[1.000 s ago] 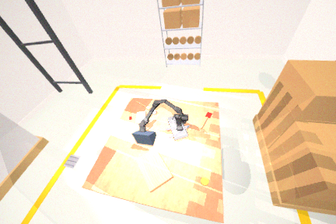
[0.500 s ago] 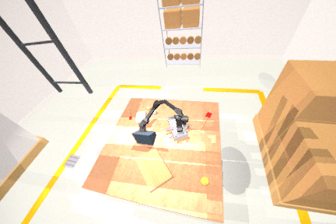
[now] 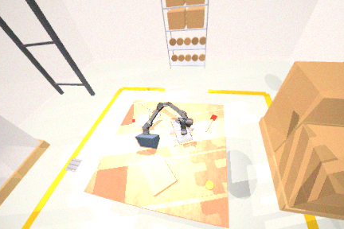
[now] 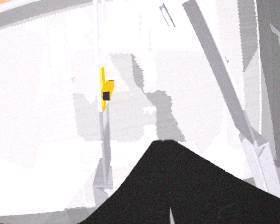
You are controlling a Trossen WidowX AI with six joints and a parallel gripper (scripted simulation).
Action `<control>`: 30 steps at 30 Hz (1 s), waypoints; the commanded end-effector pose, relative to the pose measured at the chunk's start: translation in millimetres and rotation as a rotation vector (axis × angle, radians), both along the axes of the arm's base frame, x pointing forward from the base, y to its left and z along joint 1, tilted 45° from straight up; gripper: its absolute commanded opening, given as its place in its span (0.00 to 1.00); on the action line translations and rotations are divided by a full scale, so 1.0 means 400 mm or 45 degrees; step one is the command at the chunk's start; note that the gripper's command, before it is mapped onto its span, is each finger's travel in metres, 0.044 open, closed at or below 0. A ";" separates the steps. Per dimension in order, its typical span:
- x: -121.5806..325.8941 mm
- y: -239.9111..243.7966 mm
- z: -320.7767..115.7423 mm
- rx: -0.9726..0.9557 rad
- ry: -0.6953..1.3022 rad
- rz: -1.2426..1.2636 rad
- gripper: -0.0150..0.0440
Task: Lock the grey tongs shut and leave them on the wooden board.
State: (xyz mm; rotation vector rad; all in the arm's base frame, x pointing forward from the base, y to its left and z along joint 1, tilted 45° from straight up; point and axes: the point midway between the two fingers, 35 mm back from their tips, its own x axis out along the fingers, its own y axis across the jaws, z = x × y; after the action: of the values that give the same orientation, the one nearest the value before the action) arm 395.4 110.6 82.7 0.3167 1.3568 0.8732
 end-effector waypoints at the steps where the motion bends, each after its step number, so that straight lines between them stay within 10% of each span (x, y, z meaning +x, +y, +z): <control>1: 0.000 0.000 0.000 0.000 0.000 -0.001 0.00; 25: 0.017 -0.159 0.156 -0.002 -0.023 -0.014 0.98; 30: 0.030 -0.094 0.103 0.011 -0.193 0.196 1.00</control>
State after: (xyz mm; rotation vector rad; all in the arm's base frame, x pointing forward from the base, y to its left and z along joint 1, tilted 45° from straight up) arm 406.8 53.1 138.6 0.2354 1.2855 0.9180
